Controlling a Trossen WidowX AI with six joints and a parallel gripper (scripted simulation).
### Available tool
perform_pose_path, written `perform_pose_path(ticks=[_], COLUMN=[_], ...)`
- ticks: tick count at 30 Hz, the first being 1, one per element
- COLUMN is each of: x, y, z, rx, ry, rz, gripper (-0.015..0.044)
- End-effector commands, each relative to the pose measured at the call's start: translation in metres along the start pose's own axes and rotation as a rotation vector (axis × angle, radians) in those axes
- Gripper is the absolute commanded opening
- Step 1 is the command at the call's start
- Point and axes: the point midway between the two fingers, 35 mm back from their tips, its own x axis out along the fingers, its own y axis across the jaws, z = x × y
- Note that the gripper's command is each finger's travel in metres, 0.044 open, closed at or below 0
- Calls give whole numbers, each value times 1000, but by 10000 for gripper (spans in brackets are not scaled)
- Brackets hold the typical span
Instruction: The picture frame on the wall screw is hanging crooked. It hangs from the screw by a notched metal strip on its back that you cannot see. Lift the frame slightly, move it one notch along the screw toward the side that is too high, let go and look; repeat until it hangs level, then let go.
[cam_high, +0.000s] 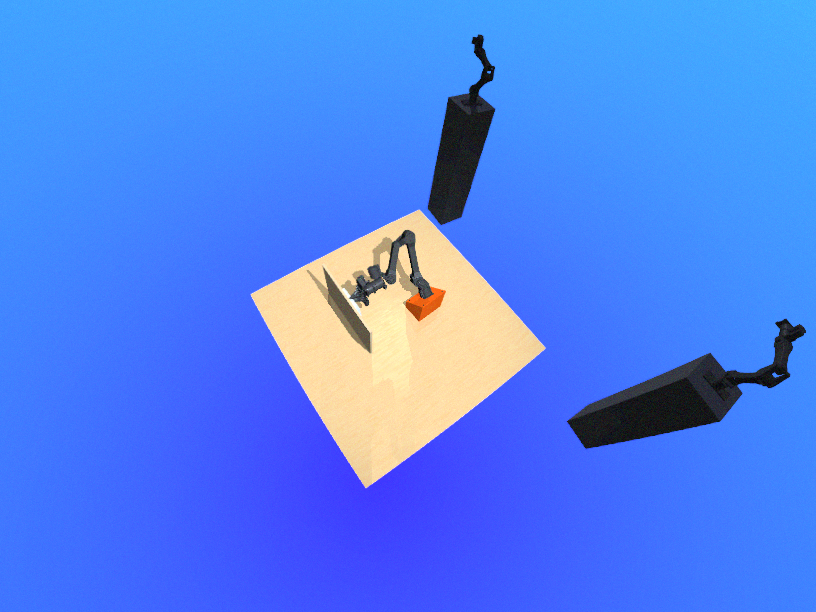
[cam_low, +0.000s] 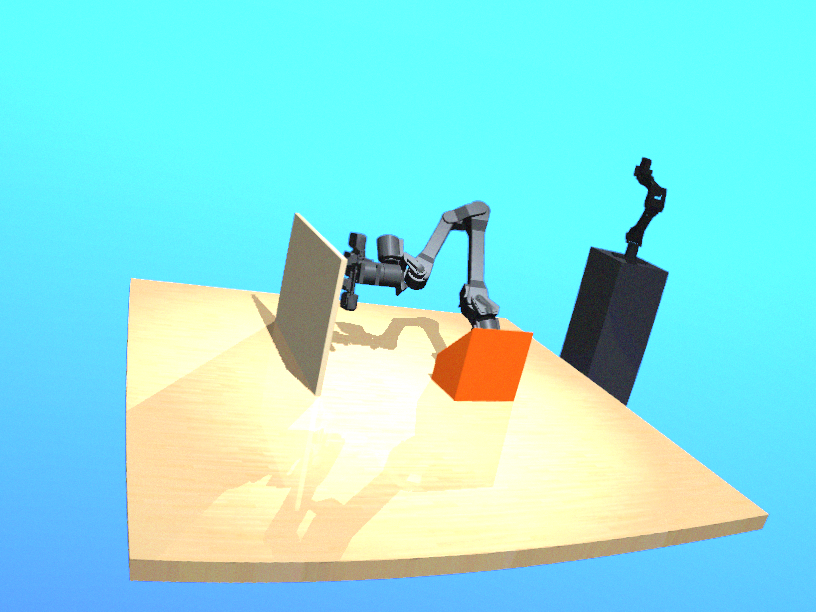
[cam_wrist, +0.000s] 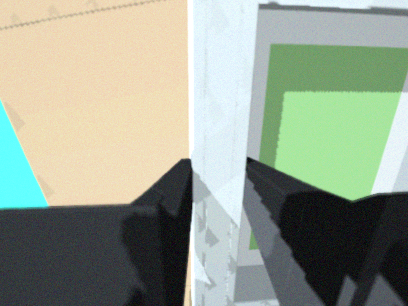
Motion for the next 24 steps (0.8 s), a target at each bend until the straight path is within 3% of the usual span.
perform_pose_path(ticks=[1, 24], x=[0, 0], y=[3, 2], z=[-3, -6], rx=[-4, -3], ry=[3, 3], rz=[11, 11], gripper=[0, 0])
